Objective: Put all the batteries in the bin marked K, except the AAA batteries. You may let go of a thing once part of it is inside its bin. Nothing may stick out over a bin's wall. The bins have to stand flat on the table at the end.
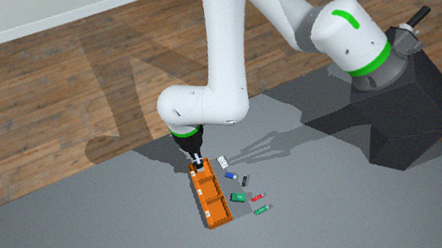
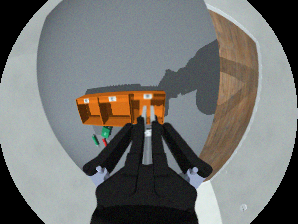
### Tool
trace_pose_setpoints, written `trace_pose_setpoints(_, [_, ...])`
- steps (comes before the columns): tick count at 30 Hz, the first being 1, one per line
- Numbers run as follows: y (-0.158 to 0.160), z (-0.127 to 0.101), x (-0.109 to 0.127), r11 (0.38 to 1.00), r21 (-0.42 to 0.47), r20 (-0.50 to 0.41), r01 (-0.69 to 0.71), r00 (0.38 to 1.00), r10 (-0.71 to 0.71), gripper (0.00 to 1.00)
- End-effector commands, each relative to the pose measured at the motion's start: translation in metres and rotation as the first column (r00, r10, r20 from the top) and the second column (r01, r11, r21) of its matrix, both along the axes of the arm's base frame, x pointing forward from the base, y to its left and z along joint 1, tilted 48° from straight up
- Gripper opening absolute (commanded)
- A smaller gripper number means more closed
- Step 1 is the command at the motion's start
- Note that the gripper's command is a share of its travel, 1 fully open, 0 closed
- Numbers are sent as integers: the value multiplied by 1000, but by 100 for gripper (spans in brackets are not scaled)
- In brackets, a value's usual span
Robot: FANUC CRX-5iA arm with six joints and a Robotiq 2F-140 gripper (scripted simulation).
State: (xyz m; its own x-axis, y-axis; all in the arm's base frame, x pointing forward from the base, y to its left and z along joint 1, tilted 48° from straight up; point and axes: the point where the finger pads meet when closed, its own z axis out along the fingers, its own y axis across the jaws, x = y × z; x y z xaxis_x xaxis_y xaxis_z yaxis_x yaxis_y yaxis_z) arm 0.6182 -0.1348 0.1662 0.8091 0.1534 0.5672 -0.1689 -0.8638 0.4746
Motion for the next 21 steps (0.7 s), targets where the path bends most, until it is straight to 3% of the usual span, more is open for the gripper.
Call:
trace_pose_setpoints(1, [-4,-5,5,1000,-1,2,0,1000,0,5])
trace_pose_setpoints(7, [-11,-15,14,1000,-1,2,0,1000,0,5])
trace_pose_setpoints(21, [-12,-16,14,1000,-1,2,0,1000,0,5])
